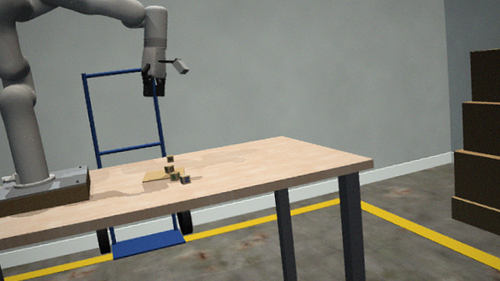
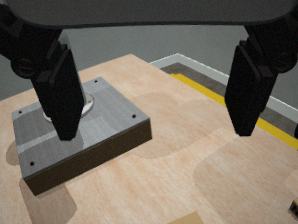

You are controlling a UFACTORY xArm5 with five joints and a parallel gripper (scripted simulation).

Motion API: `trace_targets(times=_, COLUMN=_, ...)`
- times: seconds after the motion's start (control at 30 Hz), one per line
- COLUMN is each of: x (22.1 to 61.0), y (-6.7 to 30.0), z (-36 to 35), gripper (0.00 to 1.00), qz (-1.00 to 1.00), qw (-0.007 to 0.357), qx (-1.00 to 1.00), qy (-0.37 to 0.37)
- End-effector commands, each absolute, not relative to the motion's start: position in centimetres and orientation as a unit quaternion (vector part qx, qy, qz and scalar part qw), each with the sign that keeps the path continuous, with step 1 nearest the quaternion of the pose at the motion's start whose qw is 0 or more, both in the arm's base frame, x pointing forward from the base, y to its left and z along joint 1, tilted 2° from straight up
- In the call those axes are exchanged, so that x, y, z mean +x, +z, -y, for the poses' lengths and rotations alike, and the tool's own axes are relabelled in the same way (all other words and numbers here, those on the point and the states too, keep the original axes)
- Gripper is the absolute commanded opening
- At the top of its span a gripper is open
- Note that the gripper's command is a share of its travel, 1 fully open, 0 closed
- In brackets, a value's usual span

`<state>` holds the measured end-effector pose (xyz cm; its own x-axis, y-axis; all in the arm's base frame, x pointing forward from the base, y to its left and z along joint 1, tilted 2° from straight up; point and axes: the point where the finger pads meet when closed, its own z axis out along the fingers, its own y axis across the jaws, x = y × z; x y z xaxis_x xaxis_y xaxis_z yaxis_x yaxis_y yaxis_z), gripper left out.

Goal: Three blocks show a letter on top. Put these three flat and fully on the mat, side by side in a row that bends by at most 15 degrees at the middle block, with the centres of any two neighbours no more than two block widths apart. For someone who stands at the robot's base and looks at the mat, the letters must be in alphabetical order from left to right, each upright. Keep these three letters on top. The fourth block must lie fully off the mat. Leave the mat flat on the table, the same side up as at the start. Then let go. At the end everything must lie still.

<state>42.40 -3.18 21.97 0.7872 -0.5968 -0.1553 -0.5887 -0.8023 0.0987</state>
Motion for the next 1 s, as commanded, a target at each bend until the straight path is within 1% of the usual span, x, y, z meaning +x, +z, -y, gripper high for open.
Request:
trace_targets(times=0.0, x=43.0, y=21.5, z=3.8, gripper=1.00, qz=0.375, qw=0.033, qx=0.920, qy=-0.107)
trace_targets(times=0.43, x=44.0, y=19.1, z=5.9, gripper=1.00, qz=0.541, qw=0.072, qx=0.824, qy=-0.151)
trace_targets(times=0.5, x=44.0, y=19.1, z=5.9, gripper=1.00, qz=0.541, qw=0.072, qx=0.824, qy=-0.151)
trace_targets(times=0.53, x=44.2, y=18.5, z=6.4, gripper=1.00, qz=0.576, qw=0.083, qx=0.798, qy=-0.159)
trace_targets(times=0.97, x=44.7, y=15.8, z=8.5, gripper=1.00, qz=0.707, qw=0.137, qx=0.667, qy=-0.189)
